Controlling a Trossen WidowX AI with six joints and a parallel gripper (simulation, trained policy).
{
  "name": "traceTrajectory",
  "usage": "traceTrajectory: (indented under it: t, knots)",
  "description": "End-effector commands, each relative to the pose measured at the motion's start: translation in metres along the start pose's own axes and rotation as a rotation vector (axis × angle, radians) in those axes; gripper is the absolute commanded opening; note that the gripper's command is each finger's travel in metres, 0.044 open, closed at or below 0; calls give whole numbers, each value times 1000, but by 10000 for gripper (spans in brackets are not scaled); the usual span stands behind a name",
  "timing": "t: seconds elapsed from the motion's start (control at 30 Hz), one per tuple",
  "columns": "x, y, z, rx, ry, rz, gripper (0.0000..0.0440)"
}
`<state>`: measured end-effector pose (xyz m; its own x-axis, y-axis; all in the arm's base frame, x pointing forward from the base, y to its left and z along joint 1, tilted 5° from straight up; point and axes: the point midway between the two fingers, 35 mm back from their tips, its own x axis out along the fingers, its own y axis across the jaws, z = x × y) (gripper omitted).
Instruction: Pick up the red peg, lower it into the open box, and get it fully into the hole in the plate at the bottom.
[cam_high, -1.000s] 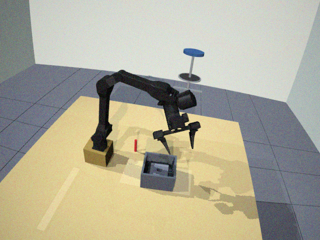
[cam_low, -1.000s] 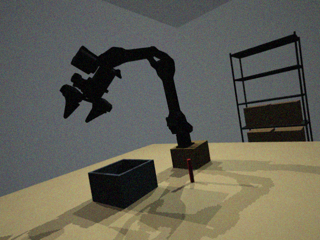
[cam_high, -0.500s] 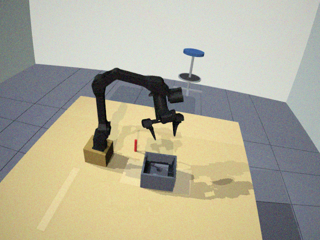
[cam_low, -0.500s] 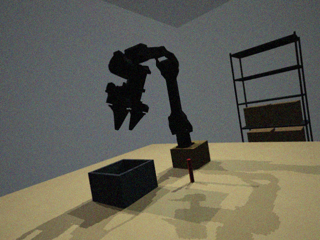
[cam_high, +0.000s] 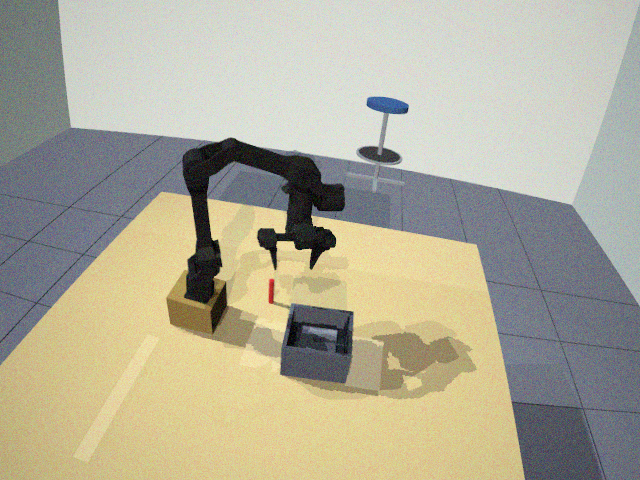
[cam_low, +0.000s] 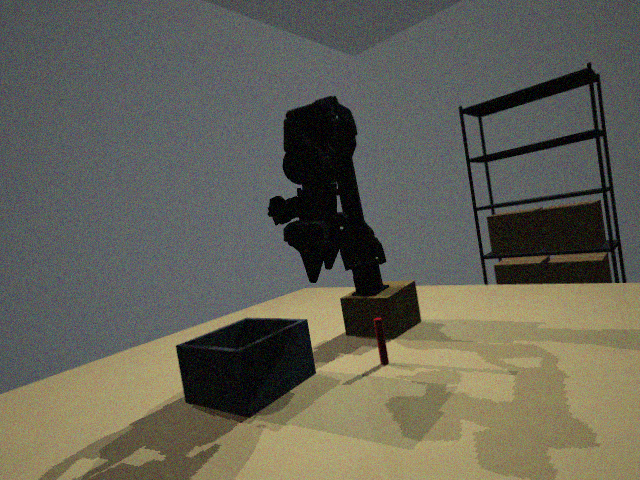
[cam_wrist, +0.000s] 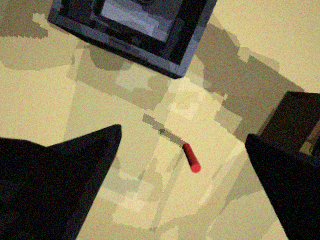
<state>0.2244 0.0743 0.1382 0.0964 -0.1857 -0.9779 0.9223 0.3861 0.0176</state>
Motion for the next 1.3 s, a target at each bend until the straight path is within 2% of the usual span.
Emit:
traceTrajectory:
  t: [0.0,0.43,0.97,1.1,1.27]
  knots:
    - [11,-11,-15,4,29,-53,440]
    - [58,-18,-44,19,74,-129,440]
    - [121,-15,-75,8,103,-52,430]
    - [130,-20,-81,3,110,-54,383]
    - [137,-25,-85,0,129,-74,269]
